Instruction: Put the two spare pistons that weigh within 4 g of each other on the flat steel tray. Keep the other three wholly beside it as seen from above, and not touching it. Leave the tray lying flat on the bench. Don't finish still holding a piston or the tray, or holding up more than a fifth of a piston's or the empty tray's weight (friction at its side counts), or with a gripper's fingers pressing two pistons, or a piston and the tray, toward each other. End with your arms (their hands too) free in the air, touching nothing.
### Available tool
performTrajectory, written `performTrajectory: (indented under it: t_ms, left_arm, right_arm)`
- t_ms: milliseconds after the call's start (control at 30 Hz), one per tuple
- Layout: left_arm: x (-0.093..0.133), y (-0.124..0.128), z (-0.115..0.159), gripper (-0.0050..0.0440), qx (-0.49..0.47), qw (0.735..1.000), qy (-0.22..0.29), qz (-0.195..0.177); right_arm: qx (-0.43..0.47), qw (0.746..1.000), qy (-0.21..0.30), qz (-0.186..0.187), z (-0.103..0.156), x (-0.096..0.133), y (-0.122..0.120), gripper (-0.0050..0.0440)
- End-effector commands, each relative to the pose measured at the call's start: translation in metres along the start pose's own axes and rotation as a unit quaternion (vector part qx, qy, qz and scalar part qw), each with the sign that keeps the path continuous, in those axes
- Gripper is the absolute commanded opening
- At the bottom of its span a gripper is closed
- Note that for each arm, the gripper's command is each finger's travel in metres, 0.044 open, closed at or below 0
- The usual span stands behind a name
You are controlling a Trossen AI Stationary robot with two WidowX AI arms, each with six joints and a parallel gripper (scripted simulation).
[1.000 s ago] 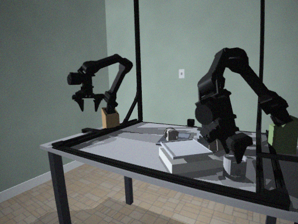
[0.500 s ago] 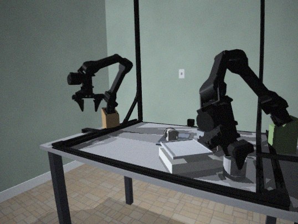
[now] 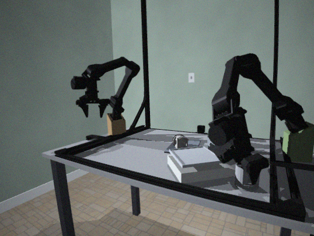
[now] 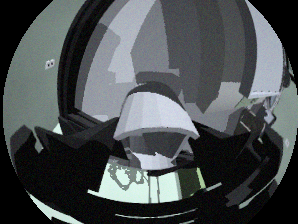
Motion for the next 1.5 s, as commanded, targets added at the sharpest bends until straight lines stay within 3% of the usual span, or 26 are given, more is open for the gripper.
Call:
performTrajectory:
  t_ms: [0, 900, 1467]
  left_arm:
    - [-0.007, 0.0, 0.003, 0.0158, 0.003, 1.0, 0.006, 0.003]
    - [-0.007, 0.0, 0.003, 0.0158, 0.003, 1.0, 0.006, 0.003]
    - [0.018, -0.001, 0.009, 0.0158, 0.003, 1.0, 0.006, 0.003]
  right_arm:
    - [0.0, 1.0, 0.0, -0.001, 0.0, 0.0, 0.0, 0.044]
    - [0.0, 1.0, 0.0, -0.001, 0.0, 0.0, 0.0, 0.044]
    - [0.0, 1.0, 0.0, -0.001, 0.0, 0.0, 0.0, 0.044]
Point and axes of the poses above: on each arm, the point midway between the two fingers, 35 mm back from their tips, its own x axis back along the fingers, its own y axis across the jaws, z = x × y, the point moved 2 cm from there along x, back along the fingers, and after that the axes turned 3 degrees about -x, right-handed, at the moved point
